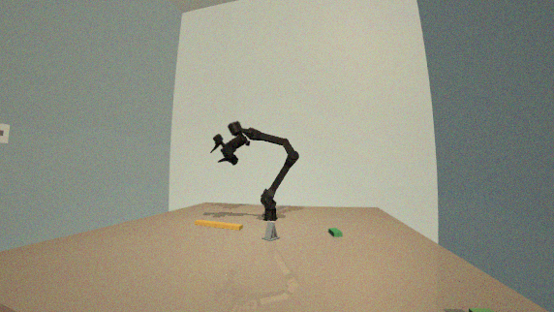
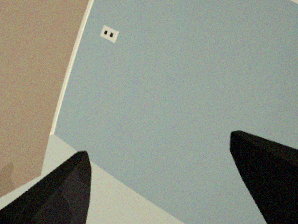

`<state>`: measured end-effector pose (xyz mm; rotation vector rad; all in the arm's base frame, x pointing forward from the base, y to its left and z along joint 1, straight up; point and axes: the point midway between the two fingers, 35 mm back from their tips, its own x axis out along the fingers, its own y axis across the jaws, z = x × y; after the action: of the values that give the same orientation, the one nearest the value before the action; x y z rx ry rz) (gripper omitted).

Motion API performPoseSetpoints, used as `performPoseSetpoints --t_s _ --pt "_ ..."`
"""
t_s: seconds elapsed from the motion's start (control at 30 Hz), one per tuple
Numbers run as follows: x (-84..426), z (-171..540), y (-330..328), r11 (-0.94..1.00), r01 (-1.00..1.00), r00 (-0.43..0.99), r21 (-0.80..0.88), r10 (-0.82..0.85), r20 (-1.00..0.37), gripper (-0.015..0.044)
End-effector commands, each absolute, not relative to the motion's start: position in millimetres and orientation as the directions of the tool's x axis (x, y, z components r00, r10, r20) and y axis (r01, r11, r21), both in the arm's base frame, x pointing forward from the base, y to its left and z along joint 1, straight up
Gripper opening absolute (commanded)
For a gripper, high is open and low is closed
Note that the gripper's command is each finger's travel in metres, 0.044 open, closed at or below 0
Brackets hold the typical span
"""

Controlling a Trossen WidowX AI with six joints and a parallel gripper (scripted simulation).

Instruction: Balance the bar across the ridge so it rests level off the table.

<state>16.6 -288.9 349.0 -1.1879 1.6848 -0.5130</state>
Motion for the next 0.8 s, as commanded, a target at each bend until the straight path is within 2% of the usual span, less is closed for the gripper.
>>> performPoseSetpoints --t_s 0.0,0.4,0.77 --pt "36 326 -294 0.466 -0.498 0.01 -0.732 -0.841 -0.542 0.0315" --pt "97 267 -290 0.484 -0.655 0.139 -0.581 -0.678 -0.722 0.0315" --pt "147 213 -266 0.43 -0.802 0.187 -0.415 -0.48 -0.857 0.0315"
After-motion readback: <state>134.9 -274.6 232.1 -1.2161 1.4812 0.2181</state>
